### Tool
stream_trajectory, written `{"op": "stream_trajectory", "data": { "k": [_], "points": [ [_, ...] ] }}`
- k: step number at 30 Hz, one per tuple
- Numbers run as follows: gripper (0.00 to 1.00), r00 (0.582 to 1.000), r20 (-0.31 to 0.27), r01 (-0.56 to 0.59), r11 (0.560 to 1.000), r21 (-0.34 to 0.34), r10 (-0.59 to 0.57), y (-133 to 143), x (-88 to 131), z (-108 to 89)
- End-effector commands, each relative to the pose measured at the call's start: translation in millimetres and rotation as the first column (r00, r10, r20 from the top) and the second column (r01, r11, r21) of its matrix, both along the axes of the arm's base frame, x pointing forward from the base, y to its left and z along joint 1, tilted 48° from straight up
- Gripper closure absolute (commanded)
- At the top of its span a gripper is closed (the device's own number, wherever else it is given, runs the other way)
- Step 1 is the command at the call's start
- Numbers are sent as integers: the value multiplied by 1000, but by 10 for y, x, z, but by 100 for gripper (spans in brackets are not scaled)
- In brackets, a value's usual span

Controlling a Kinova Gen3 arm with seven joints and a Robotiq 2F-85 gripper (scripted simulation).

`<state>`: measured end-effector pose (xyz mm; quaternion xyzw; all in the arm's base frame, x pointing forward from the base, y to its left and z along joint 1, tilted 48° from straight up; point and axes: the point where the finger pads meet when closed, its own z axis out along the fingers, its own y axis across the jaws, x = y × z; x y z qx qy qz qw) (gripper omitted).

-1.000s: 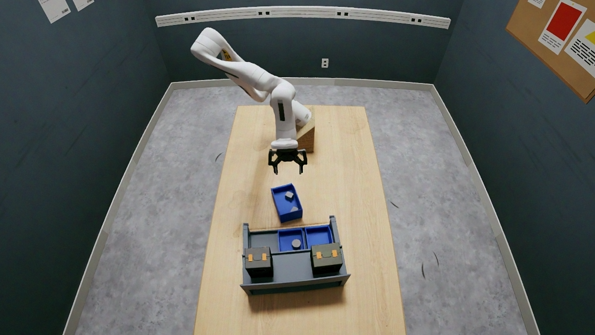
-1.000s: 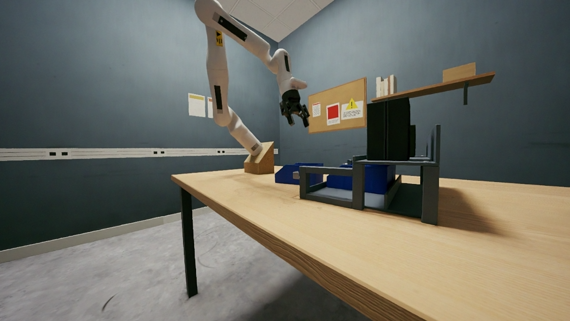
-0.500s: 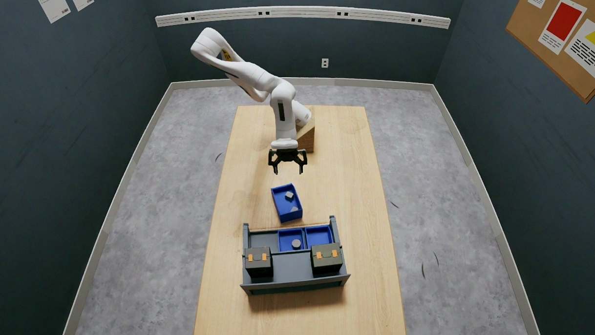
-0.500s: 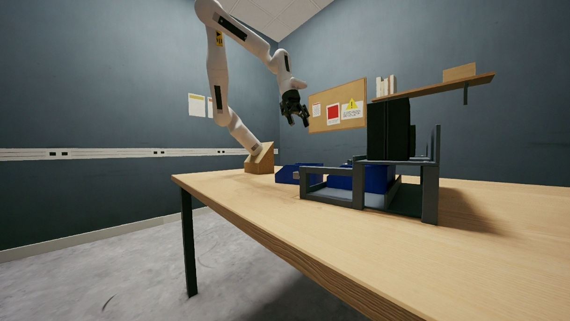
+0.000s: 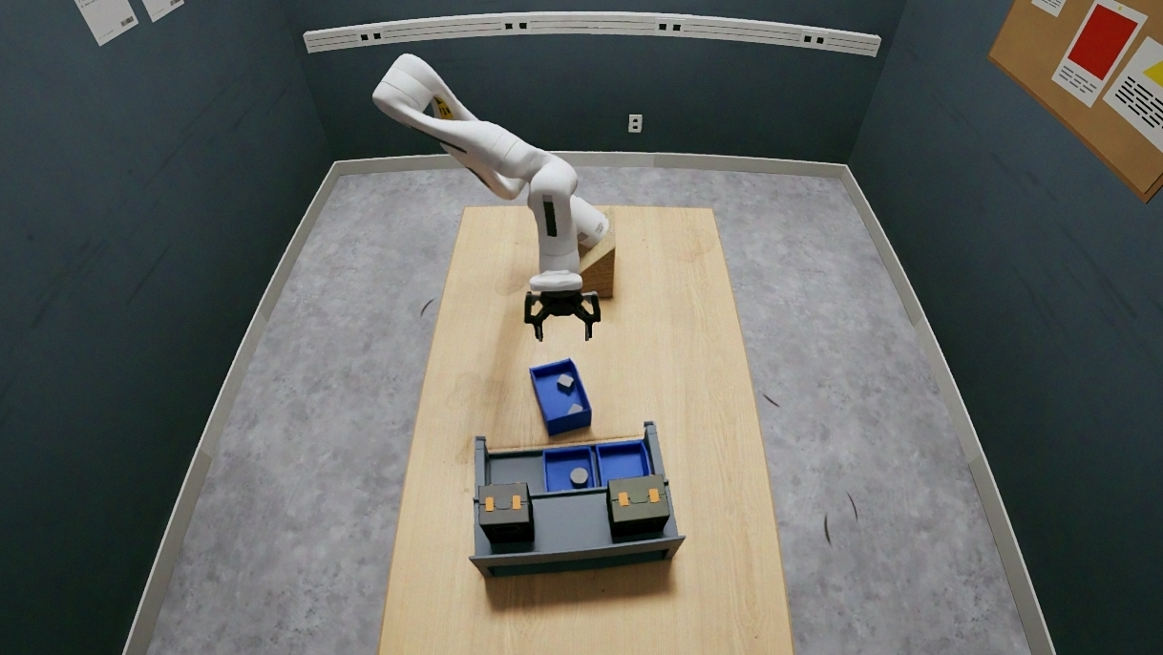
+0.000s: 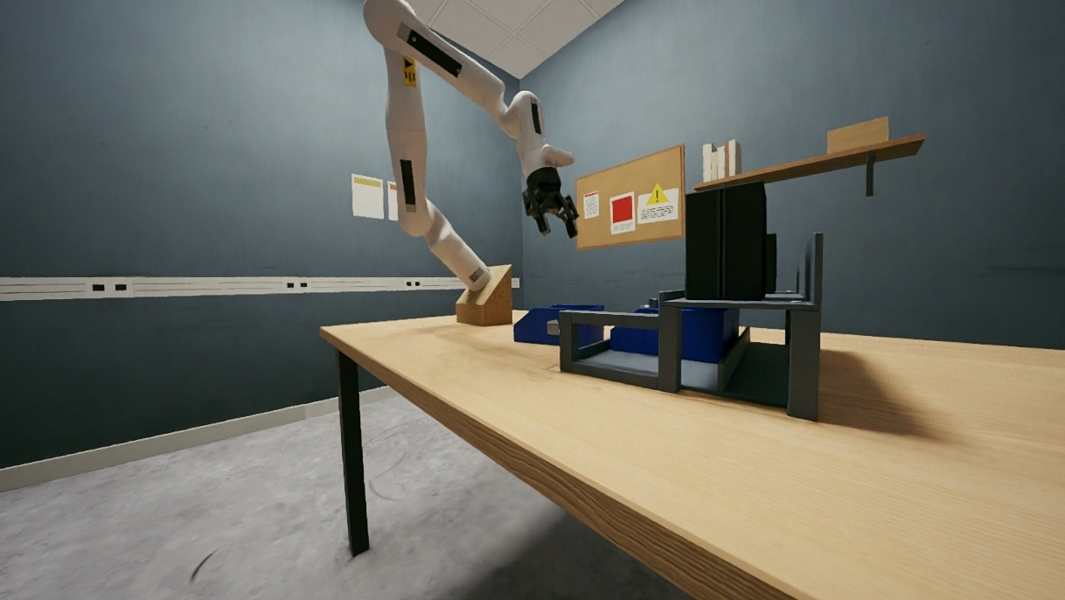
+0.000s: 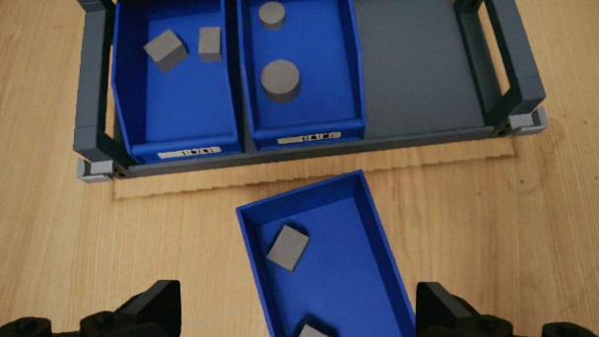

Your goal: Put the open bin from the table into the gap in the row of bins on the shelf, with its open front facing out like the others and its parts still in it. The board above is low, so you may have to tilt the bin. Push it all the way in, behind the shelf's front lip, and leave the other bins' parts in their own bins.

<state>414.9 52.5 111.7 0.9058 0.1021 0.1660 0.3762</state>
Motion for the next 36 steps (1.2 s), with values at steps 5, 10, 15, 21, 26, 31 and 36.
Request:
{"op": "stream_trajectory", "data": {
  "k": [5, 10, 15, 21, 26, 31, 36],
  "points": [
    [0, 1000, 1, -1, 1000, 1, 1, 8, 2, 2],
    [0, 1000, 1, -1, 1000, 1, 1, 8, 2, 2],
    [0, 995, -99, 7, 1000, -27, -10, 102, -3, 87],
    [0, 969, -245, 14, 997, -70, -31, 243, -12, 215],
    [0, 969, -245, 14, 997, -70, -31, 243, -12, 215],
    [0, 959, -281, 11, 997, -80, -33, 241, -17, 209],
    [0, 901, -429, 13, 992, -128, -67, 200, -6, 180]
  ]
}}
